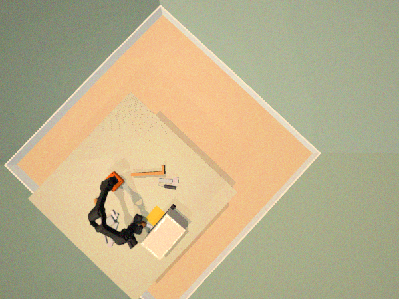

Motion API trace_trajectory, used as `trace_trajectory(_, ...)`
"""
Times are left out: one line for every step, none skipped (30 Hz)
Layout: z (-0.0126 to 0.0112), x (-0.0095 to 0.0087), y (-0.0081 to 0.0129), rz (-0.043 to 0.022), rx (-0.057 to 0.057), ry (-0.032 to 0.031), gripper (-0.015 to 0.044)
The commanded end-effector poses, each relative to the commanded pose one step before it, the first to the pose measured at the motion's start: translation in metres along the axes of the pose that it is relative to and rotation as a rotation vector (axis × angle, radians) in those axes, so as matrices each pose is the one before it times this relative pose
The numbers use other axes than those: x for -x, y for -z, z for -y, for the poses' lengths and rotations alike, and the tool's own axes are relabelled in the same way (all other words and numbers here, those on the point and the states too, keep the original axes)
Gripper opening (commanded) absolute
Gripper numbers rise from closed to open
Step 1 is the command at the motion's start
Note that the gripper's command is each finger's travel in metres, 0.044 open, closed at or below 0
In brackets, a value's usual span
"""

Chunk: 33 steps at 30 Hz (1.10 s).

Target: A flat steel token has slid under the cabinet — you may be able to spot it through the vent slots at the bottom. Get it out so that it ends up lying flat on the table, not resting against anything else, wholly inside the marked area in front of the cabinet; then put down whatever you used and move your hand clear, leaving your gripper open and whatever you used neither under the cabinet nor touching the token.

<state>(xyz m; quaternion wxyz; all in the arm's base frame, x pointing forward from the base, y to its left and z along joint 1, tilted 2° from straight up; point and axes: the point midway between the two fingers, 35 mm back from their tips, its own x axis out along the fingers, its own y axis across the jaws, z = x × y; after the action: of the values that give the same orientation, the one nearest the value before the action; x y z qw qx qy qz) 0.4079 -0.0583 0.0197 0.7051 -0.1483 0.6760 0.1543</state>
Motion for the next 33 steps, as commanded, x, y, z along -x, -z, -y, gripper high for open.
trace_trajectory(-0.00790, -0.00111, -0.00027, -0.00199, 0.0033, -0.00576, 0.0000)
trace_trajectory(-0.00127, 0.00001, -0.00002, 0.00001, 0.0000, -0.00013, 0.0000)
trace_trajectory(-0.00131, 0.00000, -0.00001, 0.00001, 0.0000, -0.00013, 0.0000)
trace_trajectory(-0.00130, 0.00000, -0.00001, 0.00000, 0.0000, -0.00013, 0.0000)
trace_trajectory(-0.00126, 0.00000, -0.00001, 0.00000, 0.0000, -0.00013, 0.0000)
trace_trajectory(-0.00123, -0.00001, -0.00001, 0.00000, 0.0000, -0.00012, 0.0000)
trace_trajectory(-0.00122, -0.00001, 0.00000, 0.00000, 0.0000, -0.00012, 0.0000)
trace_trajectory(-0.00122, -0.00001, 0.00000, 0.00000, 0.0000, -0.00012, 0.0000)
trace_trajectory(-0.00123, -0.00002, -0.00001, 0.00000, 0.0000, -0.00012, 0.0000)
trace_trajectory(-0.00120, -0.00001, 0.00000, 0.00000, 0.0000, -0.00012, 0.0000)
trace_trajectory(-0.00116, -0.00001, 0.00000, 0.00000, 0.0000, -0.00012, 0.0000)
trace_trajectory(-0.00112, -0.00002, 0.00000, 0.00000, 0.0000, -0.00011, 0.0000)
trace_trajectory(-0.00108, -0.00001, 0.00000, 0.00000, 0.0000, -0.00011, 0.0000)
trace_trajectory(-0.00106, -0.00001, 0.00000, 0.00000, 0.0000, -0.00011, 0.0000)
trace_trajectory(-0.00105, -0.00001, 0.00000, 0.00000, 0.0000, -0.00011, 0.0000)
trace_trajectory(-0.00106, -0.00001, 0.00000, 0.00000, 0.0000, -0.00011, 0.0000)
trace_trajectory(-0.00108, -0.00001, 0.00000, 0.00000, 0.0000, -0.00011, 0.0000)
trace_trajectory(-0.00108, -0.00001, 0.00000, 0.00000, 0.0000, -0.00011, 0.0000)
trace_trajectory(-0.00108, -0.00002, 0.00000, 0.00000, 0.0000, -0.00011, 0.0000)
trace_trajectory(-0.00108, -0.00001, 0.00000, 0.00000, 0.0000, -0.00011, 0.0000)
trace_trajectory(-0.00109, -0.00001, 0.00000, 0.00000, 0.0000, -0.00011, 0.0000)
trace_trajectory(-0.00109, -0.00001, 0.00000, 0.00000, 0.0000, -0.00011, 0.0000)
trace_trajectory(-0.00109, -0.00001, 0.00000, 0.00000, 0.0000, -0.00011, 0.0000)
trace_trajectory(-0.00108, -0.00001, 0.00000, 0.00000, 0.0000, -0.00011, 0.0000)
trace_trajectory(-0.00108, -0.00002, 0.00000, 0.00000, 0.0000, -0.00011, 0.0000)
trace_trajectory(-0.00109, -0.00002, -0.00001, 0.00000, 0.0000, -0.00011, 0.0000)
trace_trajectory(-0.00108, -0.00001, 0.00000, 0.00000, 0.0000, -0.00011, 0.0000)
trace_trajectory(-0.00108, -0.00002, 0.00000, 0.00000, 0.0000, -0.00011, 0.0000)
trace_trajectory(-0.00108, -0.00001, 0.00000, 0.00000, 0.0000, -0.00011, 0.0000)
trace_trajectory(-0.00107, -0.00001, 0.00000, 0.00000, 0.0000, -0.00011, 0.0000)
trace_trajectory(-0.00107, -0.00001, 0.00000, 0.00000, 0.0000, -0.00011, 0.0000)
trace_trajectory(-0.00107, -0.00002, -0.00001, 0.00000, 0.0000, -0.00011, 0.0000)
trace_trajectory(-0.00107, -0.00001, 0.00000, 0.00000, 0.0000, -0.00011, 0.0000)
